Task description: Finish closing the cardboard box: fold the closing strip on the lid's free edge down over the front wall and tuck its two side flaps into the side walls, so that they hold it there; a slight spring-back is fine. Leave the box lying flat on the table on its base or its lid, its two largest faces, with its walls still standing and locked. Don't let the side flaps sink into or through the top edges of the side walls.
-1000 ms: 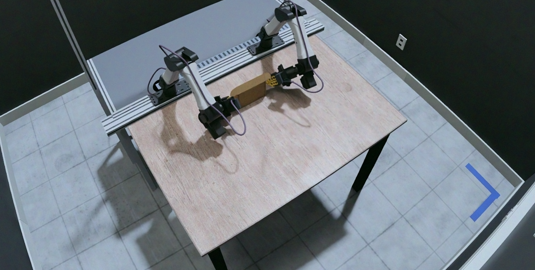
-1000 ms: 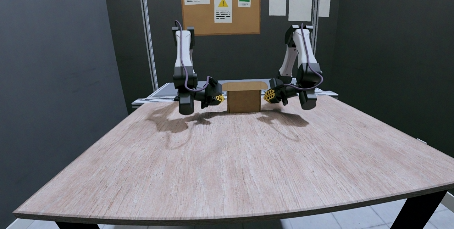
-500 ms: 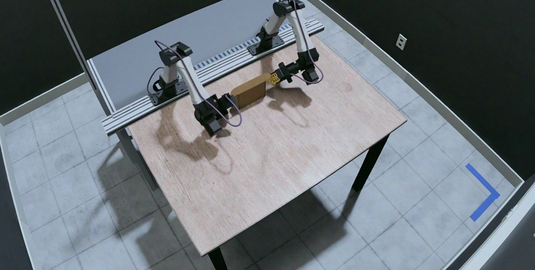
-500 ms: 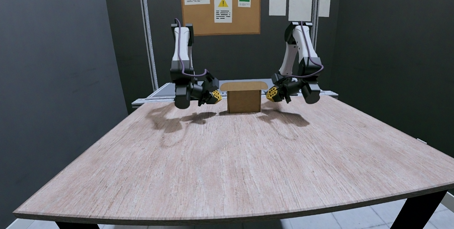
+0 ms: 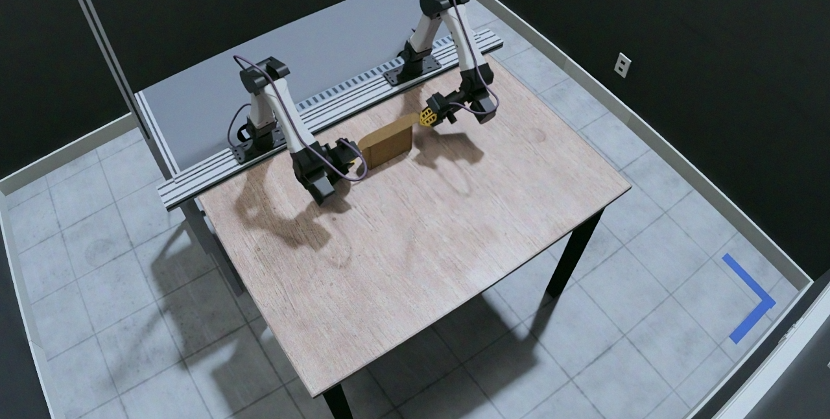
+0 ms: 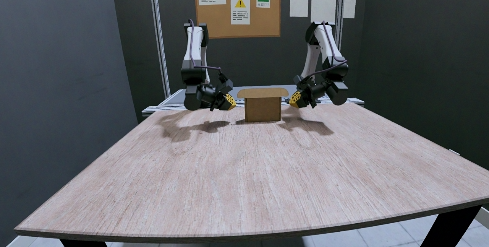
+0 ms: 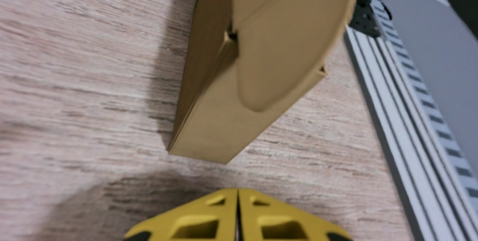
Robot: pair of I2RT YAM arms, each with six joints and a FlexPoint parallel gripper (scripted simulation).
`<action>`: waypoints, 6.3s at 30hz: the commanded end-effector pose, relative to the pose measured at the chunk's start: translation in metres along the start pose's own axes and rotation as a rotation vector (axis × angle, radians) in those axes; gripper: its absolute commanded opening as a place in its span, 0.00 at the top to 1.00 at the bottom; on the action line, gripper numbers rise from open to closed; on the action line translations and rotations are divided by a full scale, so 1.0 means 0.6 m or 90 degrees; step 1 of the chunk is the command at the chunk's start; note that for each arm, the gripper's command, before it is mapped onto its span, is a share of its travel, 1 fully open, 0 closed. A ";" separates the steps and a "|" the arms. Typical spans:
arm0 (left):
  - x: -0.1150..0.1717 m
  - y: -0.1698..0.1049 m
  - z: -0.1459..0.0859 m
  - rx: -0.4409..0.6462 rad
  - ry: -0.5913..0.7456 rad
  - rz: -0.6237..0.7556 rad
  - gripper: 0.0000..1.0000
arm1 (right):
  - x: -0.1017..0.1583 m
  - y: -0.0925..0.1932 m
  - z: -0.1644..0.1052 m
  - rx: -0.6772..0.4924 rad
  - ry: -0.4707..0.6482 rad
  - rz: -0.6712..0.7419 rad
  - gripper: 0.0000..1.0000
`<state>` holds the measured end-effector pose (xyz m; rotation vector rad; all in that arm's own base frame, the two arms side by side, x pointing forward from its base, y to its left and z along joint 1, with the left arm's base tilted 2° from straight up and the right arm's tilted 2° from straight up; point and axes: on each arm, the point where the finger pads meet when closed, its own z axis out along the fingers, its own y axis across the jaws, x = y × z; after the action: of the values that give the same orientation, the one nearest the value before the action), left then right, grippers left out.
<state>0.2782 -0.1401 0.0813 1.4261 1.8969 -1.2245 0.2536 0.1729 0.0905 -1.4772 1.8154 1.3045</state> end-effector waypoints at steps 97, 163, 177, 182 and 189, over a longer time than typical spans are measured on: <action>-0.058 -0.056 -0.179 -0.462 0.194 -0.353 1.00 | -0.056 0.048 -0.186 0.467 0.195 0.355 1.00; -0.056 -0.058 -0.179 -0.672 0.314 -0.761 1.00 | -0.047 0.049 -0.126 0.656 0.303 0.732 0.20; -0.056 -0.058 -0.179 -0.672 0.314 -0.761 1.00 | -0.048 0.046 -0.125 0.555 0.226 0.533 0.20; -0.056 -0.058 -0.179 -0.672 0.314 -0.761 1.00 | -0.048 0.046 -0.125 0.531 0.206 0.486 0.20; -0.056 -0.058 -0.179 -0.672 0.314 -0.761 1.00 | -0.047 0.046 -0.124 0.489 0.170 0.409 0.20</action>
<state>0.2727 -0.0661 0.1701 -0.0901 3.1234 0.0446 0.2465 0.1155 0.1507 -0.5783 2.8035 0.4061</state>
